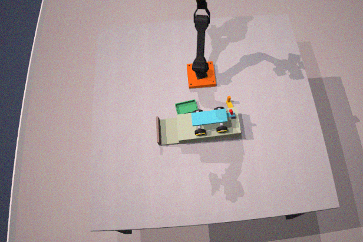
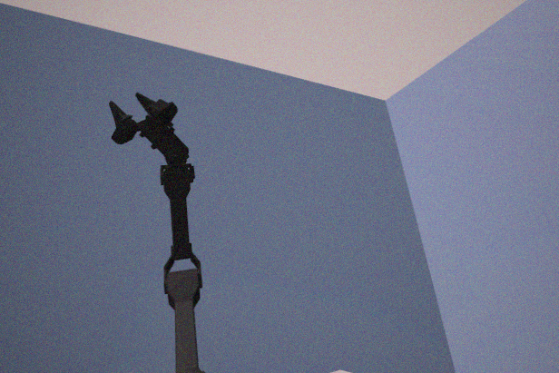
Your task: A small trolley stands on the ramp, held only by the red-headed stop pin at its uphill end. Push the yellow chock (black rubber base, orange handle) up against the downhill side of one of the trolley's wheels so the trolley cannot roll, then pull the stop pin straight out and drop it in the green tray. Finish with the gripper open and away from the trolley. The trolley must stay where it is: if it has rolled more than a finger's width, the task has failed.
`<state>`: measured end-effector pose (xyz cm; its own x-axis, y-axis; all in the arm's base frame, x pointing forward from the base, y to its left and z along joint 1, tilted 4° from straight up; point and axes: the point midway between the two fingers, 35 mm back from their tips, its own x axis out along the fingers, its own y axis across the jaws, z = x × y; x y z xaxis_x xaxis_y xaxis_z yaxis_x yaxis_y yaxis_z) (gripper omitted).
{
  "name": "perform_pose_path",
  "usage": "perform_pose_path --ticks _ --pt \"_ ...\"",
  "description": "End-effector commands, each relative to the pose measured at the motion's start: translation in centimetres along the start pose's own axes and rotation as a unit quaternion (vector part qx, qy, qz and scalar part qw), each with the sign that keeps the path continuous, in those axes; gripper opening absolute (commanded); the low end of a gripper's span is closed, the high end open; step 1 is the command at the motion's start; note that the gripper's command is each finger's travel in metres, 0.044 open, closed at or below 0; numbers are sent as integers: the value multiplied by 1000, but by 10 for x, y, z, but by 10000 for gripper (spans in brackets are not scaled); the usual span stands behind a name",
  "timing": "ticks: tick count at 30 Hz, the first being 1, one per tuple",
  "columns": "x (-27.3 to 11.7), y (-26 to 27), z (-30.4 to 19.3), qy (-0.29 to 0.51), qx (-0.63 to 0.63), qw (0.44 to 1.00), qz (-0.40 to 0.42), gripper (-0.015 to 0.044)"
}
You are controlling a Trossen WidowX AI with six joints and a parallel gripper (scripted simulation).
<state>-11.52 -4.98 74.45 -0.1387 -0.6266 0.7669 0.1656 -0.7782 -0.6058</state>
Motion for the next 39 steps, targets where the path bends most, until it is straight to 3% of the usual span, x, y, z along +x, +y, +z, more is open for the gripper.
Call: perform_pose_path --ticks 1,8,18,25,39 --pt "0 1 2 -2 3 1000 1 374" --pt "4 38 68 -91 121 987 49 190" --pt "-19 94 172 -207 297 916 170 190" --pt "-63 133 245 -275 386 831 291 190" --pt "-183 193 343 -270 504 611 548 190"
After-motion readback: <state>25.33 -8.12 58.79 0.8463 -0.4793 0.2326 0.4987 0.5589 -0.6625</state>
